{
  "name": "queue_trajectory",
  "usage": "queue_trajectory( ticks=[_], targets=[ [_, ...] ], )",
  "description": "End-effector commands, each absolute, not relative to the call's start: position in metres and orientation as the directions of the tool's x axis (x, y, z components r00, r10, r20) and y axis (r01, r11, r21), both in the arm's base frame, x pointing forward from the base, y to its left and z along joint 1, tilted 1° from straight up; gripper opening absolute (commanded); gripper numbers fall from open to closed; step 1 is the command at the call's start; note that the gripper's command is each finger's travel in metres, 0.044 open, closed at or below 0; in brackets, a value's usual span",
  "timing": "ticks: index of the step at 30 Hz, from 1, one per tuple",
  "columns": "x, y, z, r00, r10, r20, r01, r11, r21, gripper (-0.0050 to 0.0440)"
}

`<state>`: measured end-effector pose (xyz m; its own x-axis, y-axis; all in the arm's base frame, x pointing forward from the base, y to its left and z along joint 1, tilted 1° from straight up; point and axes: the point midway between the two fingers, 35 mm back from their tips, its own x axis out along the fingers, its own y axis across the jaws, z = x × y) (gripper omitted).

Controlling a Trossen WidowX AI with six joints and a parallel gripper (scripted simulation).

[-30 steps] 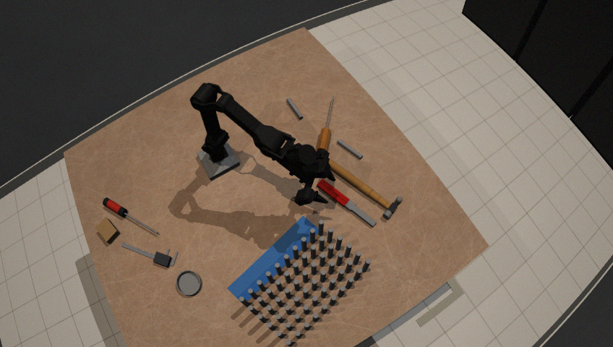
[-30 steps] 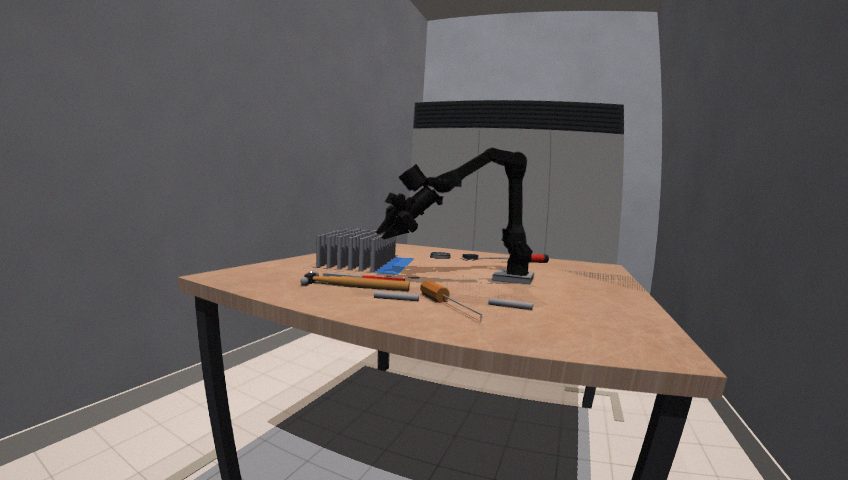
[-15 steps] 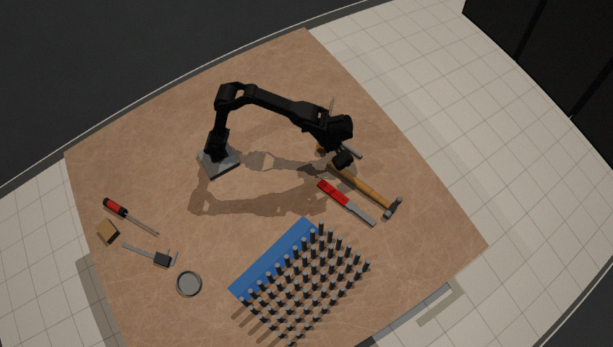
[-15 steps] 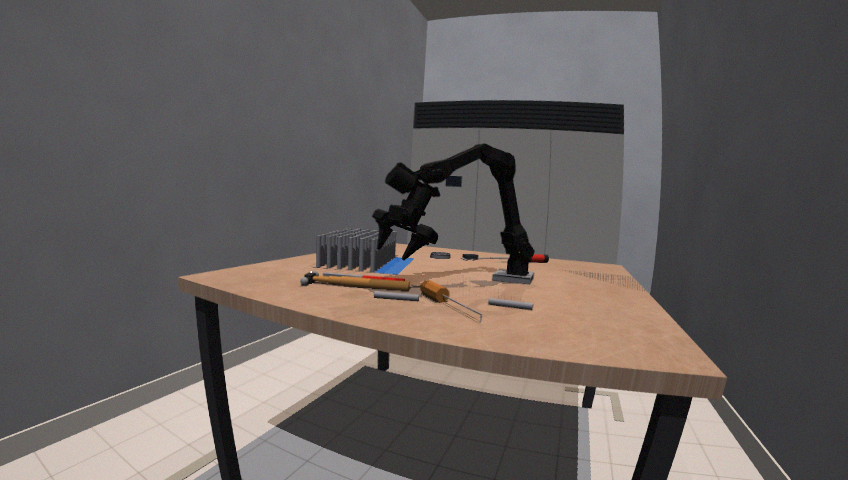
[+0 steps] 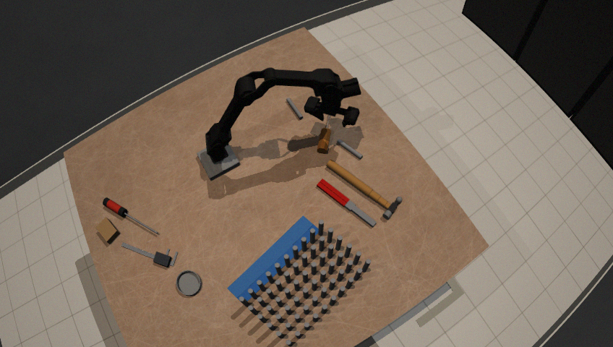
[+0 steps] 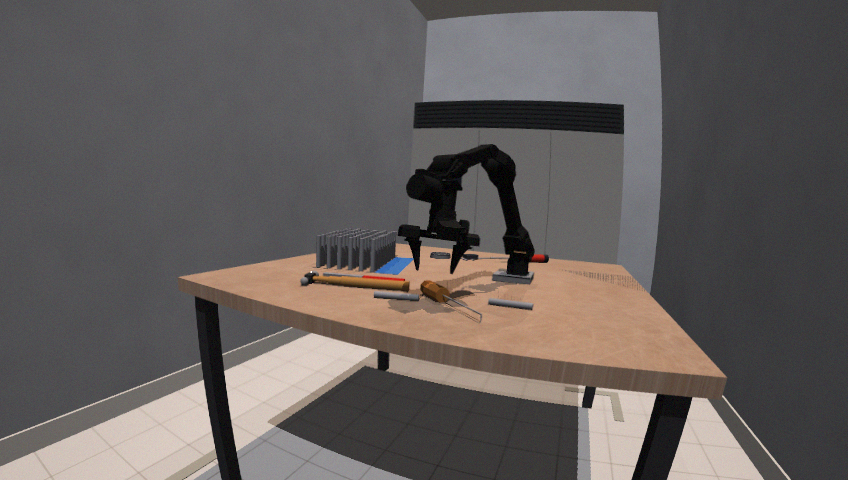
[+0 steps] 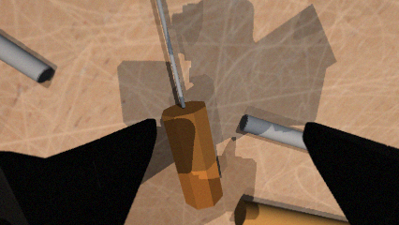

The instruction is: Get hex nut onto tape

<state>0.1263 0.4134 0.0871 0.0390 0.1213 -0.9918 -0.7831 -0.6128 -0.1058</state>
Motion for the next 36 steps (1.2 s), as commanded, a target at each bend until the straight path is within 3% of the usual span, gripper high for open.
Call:
queue_trajectory(
  ticks=[1,16,21,36],
  targets=[
    [0.098,0.421,0.096,0.027,0.049,-0.998,-0.68,-0.731,-0.054,0.04],
    [0.088,0.42,0.099,0.021,0.032,-0.999,-0.646,-0.762,-0.038,0.04],
    [0.088,0.42,0.099,0.021,0.032,-0.999,-0.646,-0.762,-0.038,0.028],
    [0.089,0.421,0.085,0.02,0.022,-1.0,-0.644,-0.764,-0.03,0.028]
  ],
)
